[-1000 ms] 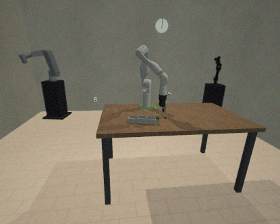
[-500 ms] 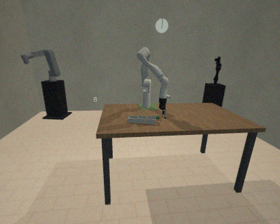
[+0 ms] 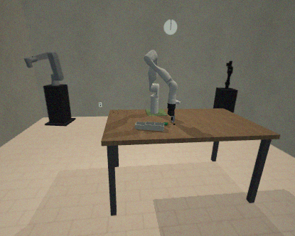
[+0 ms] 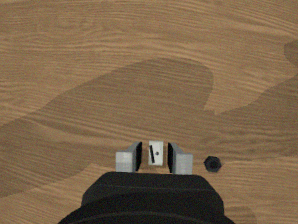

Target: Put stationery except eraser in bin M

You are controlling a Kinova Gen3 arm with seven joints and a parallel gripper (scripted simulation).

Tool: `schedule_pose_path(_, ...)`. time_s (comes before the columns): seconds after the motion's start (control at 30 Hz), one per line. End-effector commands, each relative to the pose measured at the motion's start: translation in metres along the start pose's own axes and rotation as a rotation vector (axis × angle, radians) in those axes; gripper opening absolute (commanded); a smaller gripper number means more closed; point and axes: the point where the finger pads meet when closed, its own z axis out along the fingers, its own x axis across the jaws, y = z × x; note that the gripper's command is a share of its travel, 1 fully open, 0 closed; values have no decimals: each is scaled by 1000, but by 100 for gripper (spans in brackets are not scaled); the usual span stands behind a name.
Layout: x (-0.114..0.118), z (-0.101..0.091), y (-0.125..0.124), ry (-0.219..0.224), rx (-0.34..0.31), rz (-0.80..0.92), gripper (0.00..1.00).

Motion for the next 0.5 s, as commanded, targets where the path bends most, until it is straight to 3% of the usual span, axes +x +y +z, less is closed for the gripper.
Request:
schedule_pose_path(0.0, 1, 1, 1, 1, 0, 2, 62)
schedule_pose_path(0.47, 0, 12, 0, 1, 0, 2, 62)
